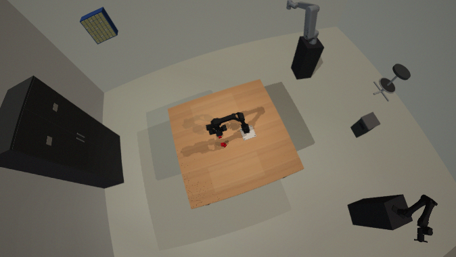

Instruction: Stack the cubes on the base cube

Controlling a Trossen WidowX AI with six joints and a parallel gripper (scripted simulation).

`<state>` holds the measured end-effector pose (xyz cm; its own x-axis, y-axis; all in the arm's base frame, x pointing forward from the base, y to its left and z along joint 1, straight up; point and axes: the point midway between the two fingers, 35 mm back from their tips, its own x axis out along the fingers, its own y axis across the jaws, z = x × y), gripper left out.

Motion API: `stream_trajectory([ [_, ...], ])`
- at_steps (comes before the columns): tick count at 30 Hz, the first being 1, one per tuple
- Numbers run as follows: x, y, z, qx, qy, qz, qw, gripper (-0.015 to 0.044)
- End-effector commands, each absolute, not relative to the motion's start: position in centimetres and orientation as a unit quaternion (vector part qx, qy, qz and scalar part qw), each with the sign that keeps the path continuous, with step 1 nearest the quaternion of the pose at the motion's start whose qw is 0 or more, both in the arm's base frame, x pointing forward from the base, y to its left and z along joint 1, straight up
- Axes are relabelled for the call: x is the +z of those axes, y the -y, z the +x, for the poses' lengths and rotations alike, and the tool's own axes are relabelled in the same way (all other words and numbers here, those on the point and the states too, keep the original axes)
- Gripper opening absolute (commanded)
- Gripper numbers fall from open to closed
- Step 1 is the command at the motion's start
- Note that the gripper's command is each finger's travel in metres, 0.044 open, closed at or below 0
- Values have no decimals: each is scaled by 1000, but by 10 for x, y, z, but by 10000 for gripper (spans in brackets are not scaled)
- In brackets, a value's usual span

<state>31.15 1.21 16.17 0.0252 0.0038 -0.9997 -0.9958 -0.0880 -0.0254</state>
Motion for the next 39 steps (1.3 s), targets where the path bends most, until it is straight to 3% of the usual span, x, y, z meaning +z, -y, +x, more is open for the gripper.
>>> stream_trajectory([
  [1,159,-11,312,518,-467,-532,480,265],
  [10,102,-11,313,518,-467,-532,480,265],
  [39,59,-11,314,518,-467,-532,480,265],
])
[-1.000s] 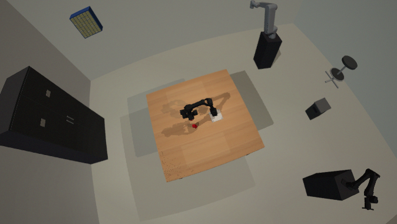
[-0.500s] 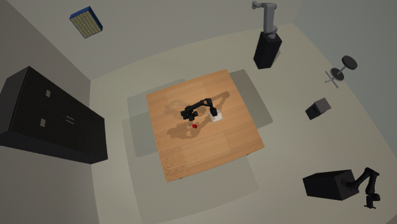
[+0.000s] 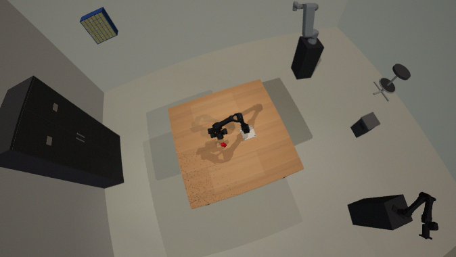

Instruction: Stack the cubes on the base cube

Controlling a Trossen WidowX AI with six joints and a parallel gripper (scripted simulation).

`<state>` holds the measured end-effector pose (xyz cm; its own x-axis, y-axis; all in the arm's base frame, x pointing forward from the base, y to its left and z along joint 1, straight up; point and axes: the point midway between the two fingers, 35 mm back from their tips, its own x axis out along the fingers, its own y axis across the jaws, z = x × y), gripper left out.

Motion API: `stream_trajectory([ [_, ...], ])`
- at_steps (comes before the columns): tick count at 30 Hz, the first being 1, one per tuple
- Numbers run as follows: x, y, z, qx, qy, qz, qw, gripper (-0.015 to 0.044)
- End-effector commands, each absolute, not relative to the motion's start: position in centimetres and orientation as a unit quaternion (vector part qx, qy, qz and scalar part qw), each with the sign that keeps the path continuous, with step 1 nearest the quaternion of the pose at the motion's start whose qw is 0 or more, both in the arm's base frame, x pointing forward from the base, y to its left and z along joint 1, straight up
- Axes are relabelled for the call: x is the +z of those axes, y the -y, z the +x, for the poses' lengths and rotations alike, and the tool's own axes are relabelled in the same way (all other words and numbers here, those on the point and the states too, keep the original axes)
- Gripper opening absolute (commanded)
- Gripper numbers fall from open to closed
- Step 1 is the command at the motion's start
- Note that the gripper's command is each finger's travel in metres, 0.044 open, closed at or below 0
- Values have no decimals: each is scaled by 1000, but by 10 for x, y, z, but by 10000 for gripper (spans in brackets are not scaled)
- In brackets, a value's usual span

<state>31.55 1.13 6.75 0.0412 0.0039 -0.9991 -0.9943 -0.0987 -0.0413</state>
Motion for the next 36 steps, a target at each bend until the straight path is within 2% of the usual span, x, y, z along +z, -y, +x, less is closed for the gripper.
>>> stream_trajectory([
  [1,57,-11,314,518,-467,-532,480,265],
  [5,53,-11,314,518,-467,-532,480,265],
  [11,53,-11,314,518,-467,-532,480,107],
  [36,91,-11,324,503,-460,-535,500,105],
])
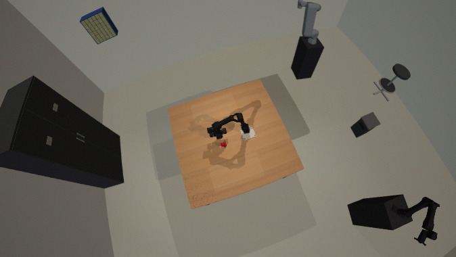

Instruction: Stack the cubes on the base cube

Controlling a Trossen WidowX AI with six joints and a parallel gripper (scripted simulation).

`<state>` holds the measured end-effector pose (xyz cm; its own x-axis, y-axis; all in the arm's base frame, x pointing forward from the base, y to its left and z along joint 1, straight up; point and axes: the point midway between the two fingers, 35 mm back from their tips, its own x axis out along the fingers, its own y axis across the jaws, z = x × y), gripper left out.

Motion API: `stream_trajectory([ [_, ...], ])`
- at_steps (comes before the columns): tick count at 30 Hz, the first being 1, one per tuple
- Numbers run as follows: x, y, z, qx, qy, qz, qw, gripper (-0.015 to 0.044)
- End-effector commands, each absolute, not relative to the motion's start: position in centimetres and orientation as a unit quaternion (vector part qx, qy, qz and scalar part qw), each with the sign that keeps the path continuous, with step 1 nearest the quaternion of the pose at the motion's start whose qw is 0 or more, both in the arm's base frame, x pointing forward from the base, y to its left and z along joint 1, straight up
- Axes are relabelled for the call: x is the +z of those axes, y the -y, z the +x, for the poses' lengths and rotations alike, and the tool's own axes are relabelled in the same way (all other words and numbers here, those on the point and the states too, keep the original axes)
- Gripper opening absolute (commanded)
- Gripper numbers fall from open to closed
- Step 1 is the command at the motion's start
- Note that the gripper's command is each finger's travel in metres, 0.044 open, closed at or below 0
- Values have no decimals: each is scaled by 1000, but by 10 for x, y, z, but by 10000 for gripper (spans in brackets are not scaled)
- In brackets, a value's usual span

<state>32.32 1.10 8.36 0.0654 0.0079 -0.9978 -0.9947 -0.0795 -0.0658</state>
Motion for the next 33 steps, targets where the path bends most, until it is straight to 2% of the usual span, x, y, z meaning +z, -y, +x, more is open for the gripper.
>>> stream_trajectory([
  [1,93,-11,324,503,-460,-535,499,105],
  [33,149,-11,316,514,-465,-533,485,105],
])
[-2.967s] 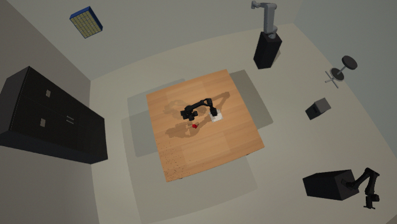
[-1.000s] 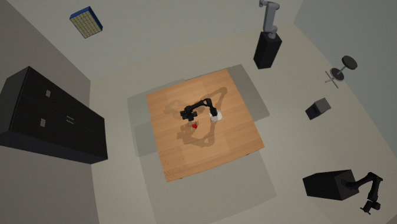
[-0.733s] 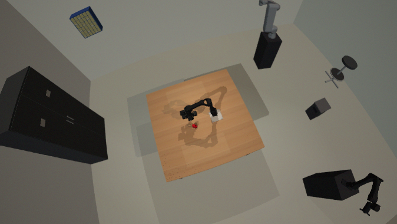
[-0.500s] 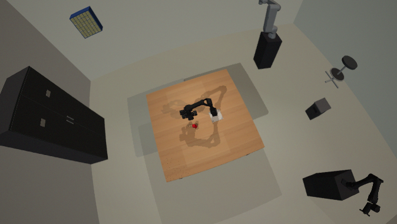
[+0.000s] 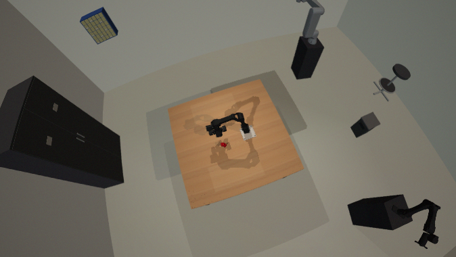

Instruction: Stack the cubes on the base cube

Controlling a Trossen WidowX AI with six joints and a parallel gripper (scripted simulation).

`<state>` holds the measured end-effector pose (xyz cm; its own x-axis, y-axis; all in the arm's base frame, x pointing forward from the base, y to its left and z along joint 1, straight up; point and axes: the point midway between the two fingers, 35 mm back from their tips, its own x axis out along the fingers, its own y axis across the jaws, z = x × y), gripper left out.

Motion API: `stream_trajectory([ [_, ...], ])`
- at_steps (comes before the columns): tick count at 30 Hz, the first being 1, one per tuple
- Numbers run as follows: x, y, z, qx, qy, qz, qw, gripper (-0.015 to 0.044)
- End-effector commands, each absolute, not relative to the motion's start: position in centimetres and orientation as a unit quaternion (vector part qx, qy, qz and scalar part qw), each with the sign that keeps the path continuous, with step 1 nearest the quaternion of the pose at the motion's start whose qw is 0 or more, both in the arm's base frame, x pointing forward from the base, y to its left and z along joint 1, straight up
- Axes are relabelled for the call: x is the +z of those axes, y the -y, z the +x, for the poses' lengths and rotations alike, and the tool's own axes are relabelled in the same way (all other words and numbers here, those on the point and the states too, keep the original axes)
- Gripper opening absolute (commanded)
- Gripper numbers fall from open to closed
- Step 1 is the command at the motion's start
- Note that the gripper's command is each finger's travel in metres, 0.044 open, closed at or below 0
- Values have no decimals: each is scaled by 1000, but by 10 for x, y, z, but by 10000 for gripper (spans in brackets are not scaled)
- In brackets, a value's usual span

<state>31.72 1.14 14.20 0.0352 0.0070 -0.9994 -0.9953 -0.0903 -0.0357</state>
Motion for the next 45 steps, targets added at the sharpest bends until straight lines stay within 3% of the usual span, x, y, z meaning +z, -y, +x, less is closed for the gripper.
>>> stream_trajectory([
  [1,150,-11,316,515,-465,-533,484,105],
  [12,163,-12,312,514,-471,-527,485,105],
  [45,157,-78,289,257,-649,-259,668,105],
])
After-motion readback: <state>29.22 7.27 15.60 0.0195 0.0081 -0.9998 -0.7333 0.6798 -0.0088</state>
